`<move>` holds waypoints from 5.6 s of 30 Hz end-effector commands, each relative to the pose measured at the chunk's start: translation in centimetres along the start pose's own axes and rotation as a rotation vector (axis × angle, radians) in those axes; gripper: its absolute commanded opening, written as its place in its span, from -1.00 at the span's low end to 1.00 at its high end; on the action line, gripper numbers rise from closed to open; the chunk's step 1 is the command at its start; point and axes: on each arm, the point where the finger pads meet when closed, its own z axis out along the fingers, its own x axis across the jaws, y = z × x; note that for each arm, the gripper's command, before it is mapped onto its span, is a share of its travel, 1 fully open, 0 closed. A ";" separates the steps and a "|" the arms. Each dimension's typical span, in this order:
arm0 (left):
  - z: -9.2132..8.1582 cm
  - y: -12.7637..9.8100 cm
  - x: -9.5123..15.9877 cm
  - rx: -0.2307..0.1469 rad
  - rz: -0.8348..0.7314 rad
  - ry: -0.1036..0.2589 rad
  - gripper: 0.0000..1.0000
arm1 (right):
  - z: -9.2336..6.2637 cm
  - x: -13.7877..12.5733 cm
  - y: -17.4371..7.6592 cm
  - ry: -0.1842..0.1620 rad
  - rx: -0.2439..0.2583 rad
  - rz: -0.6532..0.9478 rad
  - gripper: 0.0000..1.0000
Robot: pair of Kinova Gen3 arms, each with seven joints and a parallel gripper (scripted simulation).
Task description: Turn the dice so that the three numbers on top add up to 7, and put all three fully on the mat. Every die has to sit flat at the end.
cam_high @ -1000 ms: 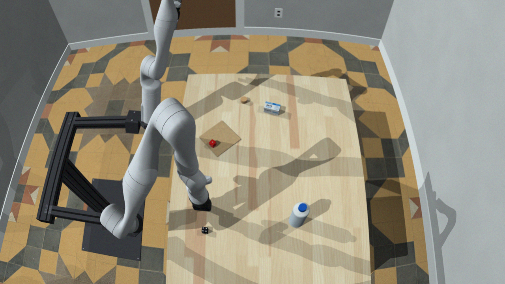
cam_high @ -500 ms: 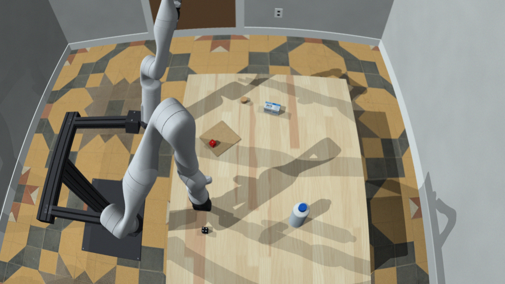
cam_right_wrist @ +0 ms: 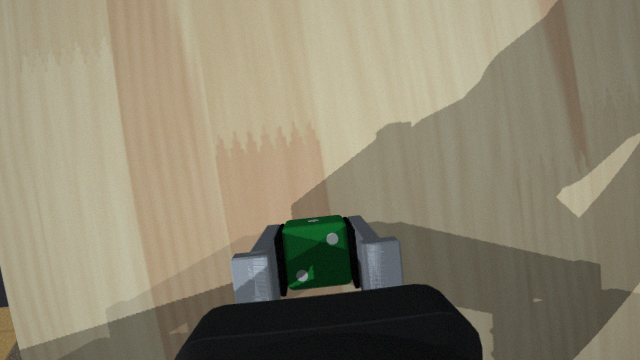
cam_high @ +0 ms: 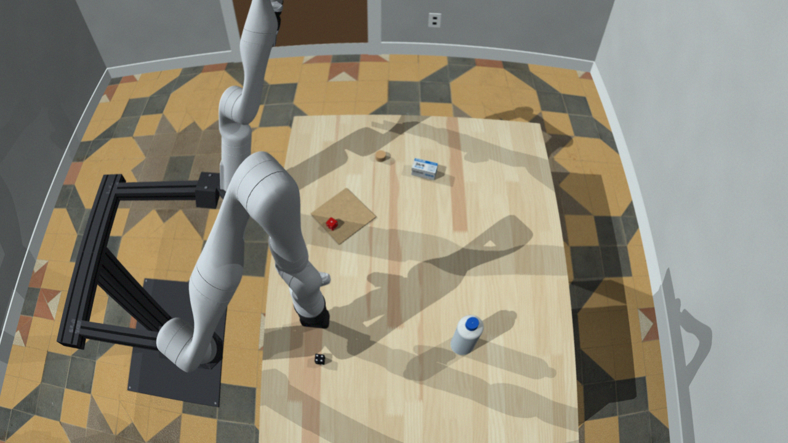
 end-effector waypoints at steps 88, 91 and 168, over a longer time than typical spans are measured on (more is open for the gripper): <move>-0.1 0.0 0.0 -0.002 0.000 0.000 1.00 | -9.3 4.7 -30.9 0.017 -0.002 0.546 -0.02; -0.1 0.0 0.0 -0.002 0.000 0.000 1.00 | -9.4 4.0 -32.5 0.009 0.000 0.565 -0.02; -0.1 0.0 0.0 -0.002 0.000 0.000 1.00 | 0.2 3.2 -34.3 0.000 0.001 0.584 -0.02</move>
